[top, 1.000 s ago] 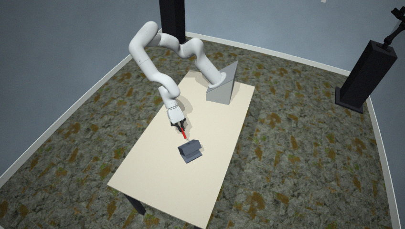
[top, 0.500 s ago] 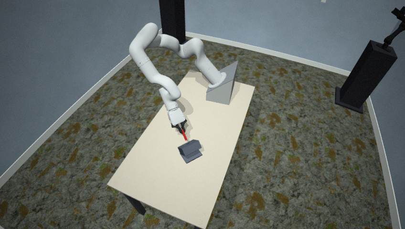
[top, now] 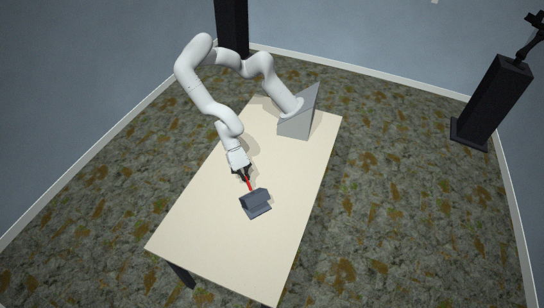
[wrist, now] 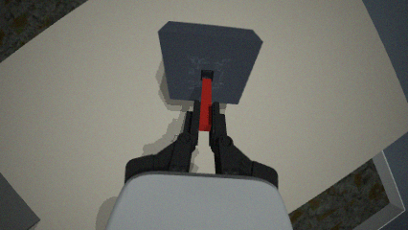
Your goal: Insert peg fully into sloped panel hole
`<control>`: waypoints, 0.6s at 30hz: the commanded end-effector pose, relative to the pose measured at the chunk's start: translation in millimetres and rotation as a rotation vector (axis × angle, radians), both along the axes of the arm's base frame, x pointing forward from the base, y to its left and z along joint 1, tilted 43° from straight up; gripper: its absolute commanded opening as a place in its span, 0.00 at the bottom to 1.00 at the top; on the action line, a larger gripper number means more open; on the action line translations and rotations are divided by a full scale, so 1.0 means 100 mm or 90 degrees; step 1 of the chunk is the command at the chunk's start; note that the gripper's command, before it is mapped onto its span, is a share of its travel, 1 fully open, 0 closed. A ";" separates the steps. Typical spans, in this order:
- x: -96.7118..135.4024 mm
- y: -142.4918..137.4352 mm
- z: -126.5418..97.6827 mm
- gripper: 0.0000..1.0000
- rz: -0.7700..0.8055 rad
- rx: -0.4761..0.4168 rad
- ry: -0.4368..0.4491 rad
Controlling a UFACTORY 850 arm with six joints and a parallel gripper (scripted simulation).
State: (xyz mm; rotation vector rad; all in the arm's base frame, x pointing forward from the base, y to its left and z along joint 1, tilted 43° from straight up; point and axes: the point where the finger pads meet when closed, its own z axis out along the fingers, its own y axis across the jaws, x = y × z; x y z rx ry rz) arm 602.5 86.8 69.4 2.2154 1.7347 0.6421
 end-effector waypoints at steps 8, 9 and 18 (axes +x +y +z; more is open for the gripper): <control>0.05 0.01 -0.07 0.00 0.000 0.000 -0.001; 0.06 0.01 -0.08 0.00 0.000 0.000 -0.001; 0.08 0.01 -0.11 0.00 0.000 0.000 -0.001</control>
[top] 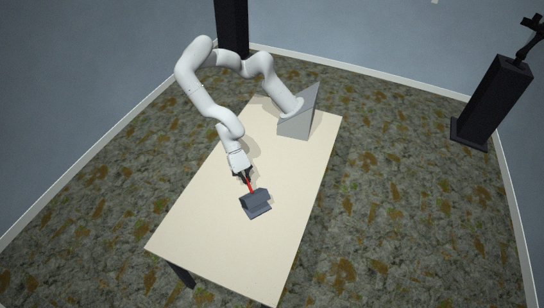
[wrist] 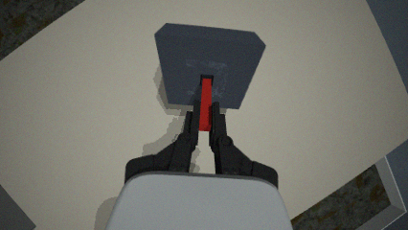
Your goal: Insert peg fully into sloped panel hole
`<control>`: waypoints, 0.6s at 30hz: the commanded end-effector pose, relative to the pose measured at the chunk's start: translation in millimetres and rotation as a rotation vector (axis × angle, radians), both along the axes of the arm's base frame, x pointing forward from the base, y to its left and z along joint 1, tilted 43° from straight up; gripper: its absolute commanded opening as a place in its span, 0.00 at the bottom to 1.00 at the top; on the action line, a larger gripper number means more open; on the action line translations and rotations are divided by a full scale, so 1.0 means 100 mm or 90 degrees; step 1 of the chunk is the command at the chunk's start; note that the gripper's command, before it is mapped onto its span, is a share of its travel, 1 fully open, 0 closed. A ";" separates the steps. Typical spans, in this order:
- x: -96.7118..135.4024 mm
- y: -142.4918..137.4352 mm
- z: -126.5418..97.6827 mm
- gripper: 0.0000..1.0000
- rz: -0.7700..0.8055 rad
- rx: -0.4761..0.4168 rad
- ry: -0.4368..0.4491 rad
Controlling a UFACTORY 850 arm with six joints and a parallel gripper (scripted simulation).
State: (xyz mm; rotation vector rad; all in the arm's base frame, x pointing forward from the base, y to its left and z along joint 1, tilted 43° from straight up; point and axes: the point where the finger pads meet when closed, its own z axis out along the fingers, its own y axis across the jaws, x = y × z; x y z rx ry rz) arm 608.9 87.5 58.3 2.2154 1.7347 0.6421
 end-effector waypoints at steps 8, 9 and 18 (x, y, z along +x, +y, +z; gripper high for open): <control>0.03 0.01 -0.04 0.00 0.000 0.000 -0.001; 0.04 0.01 -0.05 0.00 0.000 0.000 -0.001; 0.06 0.01 -0.08 0.00 0.000 0.000 -0.001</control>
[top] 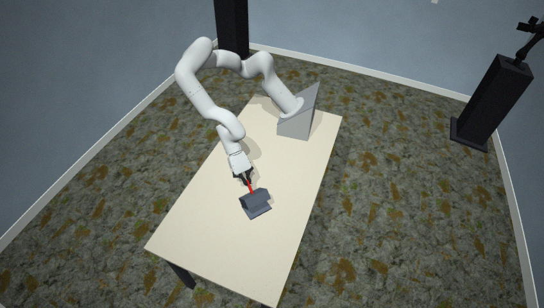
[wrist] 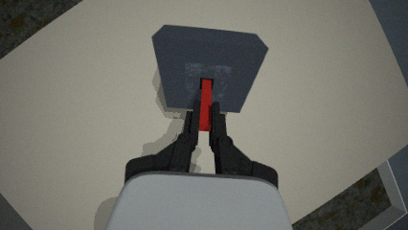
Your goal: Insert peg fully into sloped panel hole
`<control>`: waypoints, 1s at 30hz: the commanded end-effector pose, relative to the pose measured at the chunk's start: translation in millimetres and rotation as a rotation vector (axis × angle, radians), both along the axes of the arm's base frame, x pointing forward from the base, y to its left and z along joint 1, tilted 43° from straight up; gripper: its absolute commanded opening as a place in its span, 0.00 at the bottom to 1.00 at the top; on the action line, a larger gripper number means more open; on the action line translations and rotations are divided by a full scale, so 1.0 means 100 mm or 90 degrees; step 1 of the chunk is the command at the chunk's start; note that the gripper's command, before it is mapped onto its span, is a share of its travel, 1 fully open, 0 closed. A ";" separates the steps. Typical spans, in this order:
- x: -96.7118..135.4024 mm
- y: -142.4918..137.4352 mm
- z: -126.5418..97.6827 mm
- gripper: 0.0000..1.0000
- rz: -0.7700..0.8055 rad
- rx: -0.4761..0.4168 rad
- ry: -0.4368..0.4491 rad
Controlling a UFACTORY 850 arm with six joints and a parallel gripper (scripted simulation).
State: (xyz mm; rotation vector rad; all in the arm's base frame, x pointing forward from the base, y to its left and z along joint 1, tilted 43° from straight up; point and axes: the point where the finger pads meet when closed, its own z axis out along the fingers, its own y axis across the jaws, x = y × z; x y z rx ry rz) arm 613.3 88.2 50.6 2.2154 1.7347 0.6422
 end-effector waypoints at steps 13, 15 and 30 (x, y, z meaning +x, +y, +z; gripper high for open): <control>0.05 0.01 -0.08 0.00 0.000 0.000 -0.001; 0.06 0.01 -0.08 0.00 0.000 0.000 -0.001; 0.10 0.02 -0.17 0.00 0.000 0.000 -0.001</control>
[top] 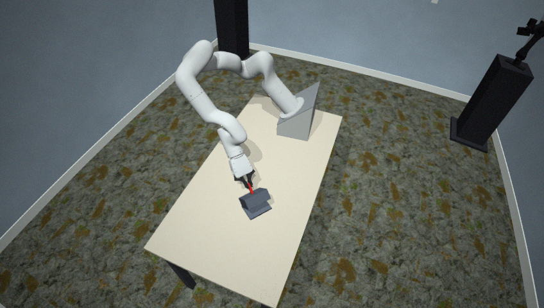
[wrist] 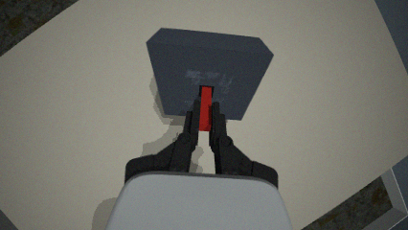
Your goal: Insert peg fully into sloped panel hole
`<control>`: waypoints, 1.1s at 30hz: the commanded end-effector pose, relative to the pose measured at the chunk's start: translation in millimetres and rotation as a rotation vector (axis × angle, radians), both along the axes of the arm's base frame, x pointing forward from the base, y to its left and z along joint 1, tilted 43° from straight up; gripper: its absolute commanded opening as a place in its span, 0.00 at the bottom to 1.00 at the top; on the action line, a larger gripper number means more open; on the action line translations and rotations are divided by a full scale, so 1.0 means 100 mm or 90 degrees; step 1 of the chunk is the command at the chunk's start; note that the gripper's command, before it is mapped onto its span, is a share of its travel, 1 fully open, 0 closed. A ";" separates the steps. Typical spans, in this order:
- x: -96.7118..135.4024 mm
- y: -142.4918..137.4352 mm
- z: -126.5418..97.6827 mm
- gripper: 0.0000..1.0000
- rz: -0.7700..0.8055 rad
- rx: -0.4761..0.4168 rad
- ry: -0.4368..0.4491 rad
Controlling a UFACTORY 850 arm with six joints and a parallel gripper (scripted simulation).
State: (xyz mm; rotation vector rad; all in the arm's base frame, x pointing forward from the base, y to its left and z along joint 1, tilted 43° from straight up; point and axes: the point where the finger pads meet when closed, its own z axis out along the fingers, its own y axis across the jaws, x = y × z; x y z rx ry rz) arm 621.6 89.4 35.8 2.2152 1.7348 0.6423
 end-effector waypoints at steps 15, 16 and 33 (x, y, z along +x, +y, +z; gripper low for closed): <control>0.02 0.01 -0.02 0.15 0.000 0.000 -0.001; 0.02 0.01 -0.02 0.23 0.000 0.000 -0.001; 0.00 0.01 0.01 1.00 0.000 0.000 -0.001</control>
